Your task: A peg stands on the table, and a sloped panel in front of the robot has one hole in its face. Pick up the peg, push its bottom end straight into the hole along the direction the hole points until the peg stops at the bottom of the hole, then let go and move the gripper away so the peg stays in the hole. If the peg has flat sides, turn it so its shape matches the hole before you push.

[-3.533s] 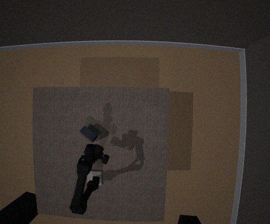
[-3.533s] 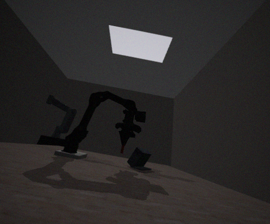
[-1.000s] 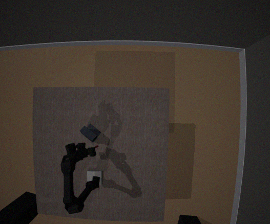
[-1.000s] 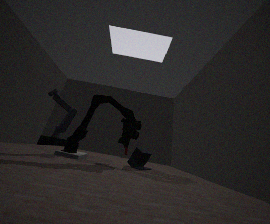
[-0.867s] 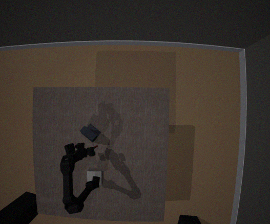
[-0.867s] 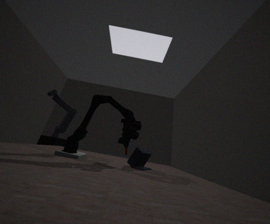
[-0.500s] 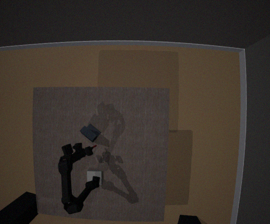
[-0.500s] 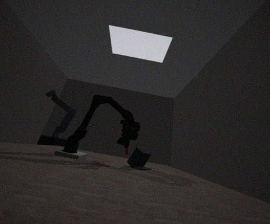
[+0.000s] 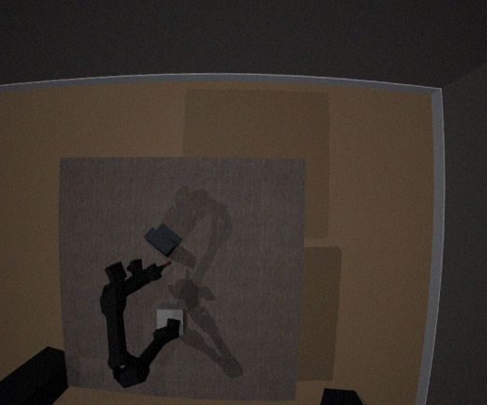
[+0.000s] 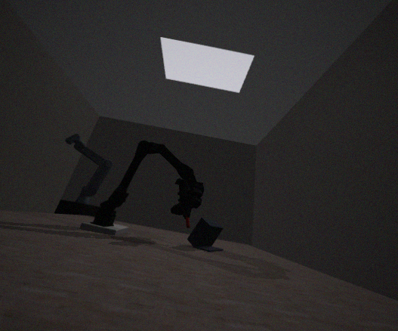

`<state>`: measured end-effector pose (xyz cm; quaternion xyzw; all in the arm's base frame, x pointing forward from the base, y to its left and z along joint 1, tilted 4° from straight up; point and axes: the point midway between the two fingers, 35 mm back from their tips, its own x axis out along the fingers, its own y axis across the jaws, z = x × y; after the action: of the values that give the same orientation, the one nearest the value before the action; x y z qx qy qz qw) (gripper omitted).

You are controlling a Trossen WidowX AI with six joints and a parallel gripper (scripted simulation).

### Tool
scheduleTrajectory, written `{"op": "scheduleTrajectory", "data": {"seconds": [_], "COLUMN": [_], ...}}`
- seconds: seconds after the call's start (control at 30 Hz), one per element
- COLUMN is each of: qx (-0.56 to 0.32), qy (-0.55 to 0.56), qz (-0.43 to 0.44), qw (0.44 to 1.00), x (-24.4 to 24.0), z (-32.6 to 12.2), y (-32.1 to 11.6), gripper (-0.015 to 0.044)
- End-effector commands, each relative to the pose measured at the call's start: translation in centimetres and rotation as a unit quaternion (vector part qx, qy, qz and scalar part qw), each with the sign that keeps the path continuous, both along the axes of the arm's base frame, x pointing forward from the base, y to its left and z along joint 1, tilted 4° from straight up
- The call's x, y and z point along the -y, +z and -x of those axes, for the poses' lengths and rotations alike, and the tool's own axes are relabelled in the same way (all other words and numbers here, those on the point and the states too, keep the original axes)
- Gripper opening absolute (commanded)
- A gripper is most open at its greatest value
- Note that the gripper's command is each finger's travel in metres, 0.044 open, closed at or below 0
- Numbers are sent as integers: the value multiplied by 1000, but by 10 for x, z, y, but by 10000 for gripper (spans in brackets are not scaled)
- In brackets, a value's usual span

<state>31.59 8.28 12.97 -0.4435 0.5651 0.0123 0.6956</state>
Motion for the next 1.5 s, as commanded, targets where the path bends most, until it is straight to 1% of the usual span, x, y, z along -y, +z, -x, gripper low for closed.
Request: {"op": "scheduleTrajectory", "data": {"seconds": [0.0,1.47], "qx": [-1,15], "qy": [15,178], "qz": [12,131], "qw": [1000,975], "x": [-4,-52], "z": [1,15], "y": [-2,0], "gripper": [0,0]}}
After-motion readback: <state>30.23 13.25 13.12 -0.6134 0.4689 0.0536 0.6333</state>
